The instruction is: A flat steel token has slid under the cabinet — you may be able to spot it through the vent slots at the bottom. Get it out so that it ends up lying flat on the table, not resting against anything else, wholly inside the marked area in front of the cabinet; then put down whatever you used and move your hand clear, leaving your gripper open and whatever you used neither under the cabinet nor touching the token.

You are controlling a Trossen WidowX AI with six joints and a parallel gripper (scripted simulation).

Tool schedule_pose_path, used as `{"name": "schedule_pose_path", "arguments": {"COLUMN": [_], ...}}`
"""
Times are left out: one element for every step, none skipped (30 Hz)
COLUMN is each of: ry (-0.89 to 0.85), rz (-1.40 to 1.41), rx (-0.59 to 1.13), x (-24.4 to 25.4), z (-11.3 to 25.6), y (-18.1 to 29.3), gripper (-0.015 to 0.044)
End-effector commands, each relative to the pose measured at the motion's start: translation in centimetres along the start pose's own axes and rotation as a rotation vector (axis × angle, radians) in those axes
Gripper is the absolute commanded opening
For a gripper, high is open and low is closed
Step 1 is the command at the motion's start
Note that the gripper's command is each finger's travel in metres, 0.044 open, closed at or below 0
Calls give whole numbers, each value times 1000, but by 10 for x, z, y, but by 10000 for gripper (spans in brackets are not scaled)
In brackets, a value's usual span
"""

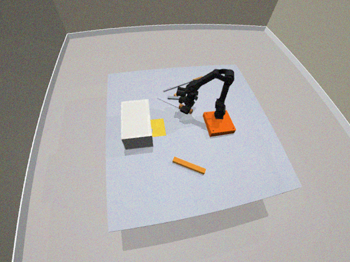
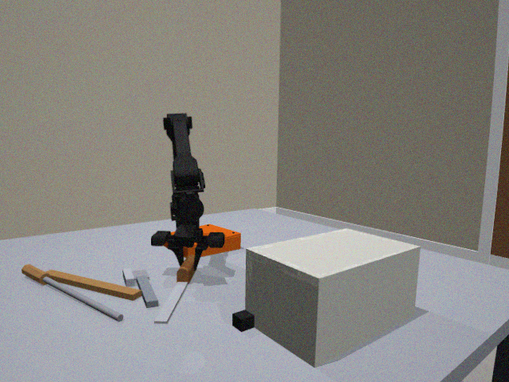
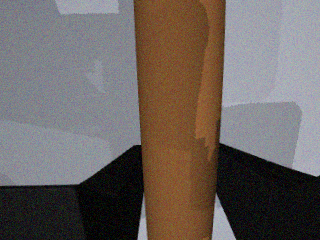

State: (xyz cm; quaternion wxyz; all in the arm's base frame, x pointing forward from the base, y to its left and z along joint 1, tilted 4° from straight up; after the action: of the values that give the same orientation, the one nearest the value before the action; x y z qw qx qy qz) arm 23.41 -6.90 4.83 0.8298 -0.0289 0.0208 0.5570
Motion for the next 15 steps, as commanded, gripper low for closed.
{"name": "schedule_pose_path", "arguments": {"ry": [0,-1,-1,-1,-1,-1,-1,-1,-1,-1,-1,-1,-2,-2,-2], "rz": [1,-1,-1,-2,-3,-4,-4,-5,-6,-6,-7,-7,-8,-8,-8], "rx": [-4,-4,-4,-4,-4,-4,-4,-4,-4,-4,-4,-4,-4,-4,-4], "x": [5,6,7,8,9,10,11,12,13,14,15,16,17,18,19], "z": [1,1,1,1,1,1,1,1,1,1,1,1,1,1,1], "y": [-2,-2,-2,-2,-2,-2,-2,-2,-2,-2,-2,-2,-2,-2,-2], "gripper": [0,0,0,0,0,0,0,0,0,0,0,0,0,0,0]}}
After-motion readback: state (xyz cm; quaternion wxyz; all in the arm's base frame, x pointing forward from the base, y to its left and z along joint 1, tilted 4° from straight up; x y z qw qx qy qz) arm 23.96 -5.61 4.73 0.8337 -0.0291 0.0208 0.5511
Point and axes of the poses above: the point midway between the two fingers, 35 mm back from their tips, its own z axis back along the fingers, its own x axis across the jaws, y = z × x, the point moved 4 cm from there along z, back along the fingers, and after that the axes turned 9 degrees about z, right-handed, at the moved point
